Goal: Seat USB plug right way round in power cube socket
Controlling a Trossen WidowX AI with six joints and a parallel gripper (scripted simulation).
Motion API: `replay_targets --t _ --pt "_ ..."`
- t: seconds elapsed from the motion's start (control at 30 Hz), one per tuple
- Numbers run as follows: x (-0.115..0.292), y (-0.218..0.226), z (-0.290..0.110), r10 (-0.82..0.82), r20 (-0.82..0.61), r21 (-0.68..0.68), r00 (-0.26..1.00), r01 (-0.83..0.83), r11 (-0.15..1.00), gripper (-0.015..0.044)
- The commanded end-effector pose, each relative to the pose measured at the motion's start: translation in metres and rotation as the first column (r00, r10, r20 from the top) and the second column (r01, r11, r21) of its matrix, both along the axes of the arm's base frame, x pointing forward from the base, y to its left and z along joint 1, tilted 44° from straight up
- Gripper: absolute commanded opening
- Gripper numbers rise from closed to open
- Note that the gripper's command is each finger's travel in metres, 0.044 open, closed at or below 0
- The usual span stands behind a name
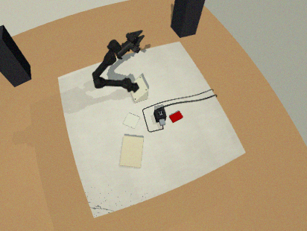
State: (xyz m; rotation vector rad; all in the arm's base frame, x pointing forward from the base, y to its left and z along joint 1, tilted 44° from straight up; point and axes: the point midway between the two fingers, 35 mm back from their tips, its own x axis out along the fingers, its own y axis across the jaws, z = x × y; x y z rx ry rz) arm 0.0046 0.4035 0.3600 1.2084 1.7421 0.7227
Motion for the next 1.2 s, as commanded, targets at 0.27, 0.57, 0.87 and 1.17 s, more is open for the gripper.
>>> replay_targets --t 0.27,0.57,0.87,1.17 --pt "0.193 -0.042 -0.192 -0.684 0.114 -0.646 0.720 0.577 0.500 0.0440" --pt "0.284 -0.209 -0.310 -0.758 0.571 -0.777 0.316 0.507 -0.374 0.0440" --pt "0.294 -0.288 -0.343 -0.601 0.757 -0.653 0.257 0.329 -0.682 0.0440" --pt "0.294 -0.289 -0.346 -0.601 0.757 -0.653 0.257 0.329 -0.682 0.0440"
